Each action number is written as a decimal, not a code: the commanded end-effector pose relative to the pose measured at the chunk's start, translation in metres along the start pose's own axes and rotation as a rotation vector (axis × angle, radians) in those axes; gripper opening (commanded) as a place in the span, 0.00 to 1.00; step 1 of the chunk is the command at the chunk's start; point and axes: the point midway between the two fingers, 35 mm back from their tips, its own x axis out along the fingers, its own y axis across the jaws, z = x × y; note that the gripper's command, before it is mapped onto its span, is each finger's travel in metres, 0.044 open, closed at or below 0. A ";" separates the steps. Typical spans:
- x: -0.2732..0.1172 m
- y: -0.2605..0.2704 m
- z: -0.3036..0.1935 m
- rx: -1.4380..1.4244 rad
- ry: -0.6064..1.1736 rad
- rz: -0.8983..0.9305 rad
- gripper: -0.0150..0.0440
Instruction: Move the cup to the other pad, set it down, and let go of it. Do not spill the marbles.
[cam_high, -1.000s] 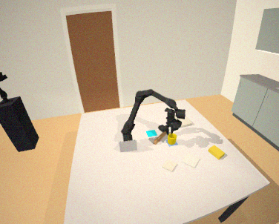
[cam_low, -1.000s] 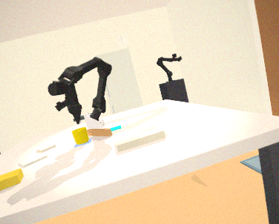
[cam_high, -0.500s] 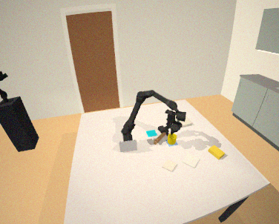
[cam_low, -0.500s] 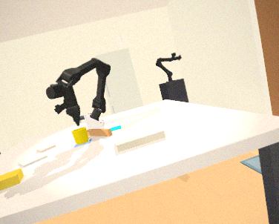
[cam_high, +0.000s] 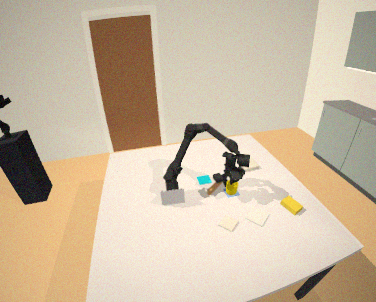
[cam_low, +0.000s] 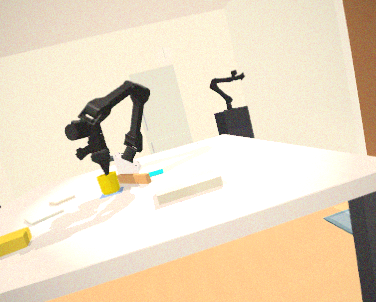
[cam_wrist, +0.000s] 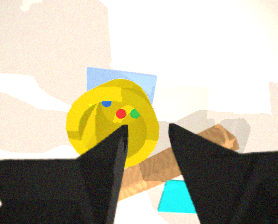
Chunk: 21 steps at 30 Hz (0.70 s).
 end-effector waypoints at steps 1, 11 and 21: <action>0.007 -0.001 -0.001 0.007 0.006 -0.002 0.54; 0.023 -0.002 -0.002 0.006 0.008 -0.001 0.54; 0.025 -0.001 -0.002 0.000 0.003 -0.002 0.49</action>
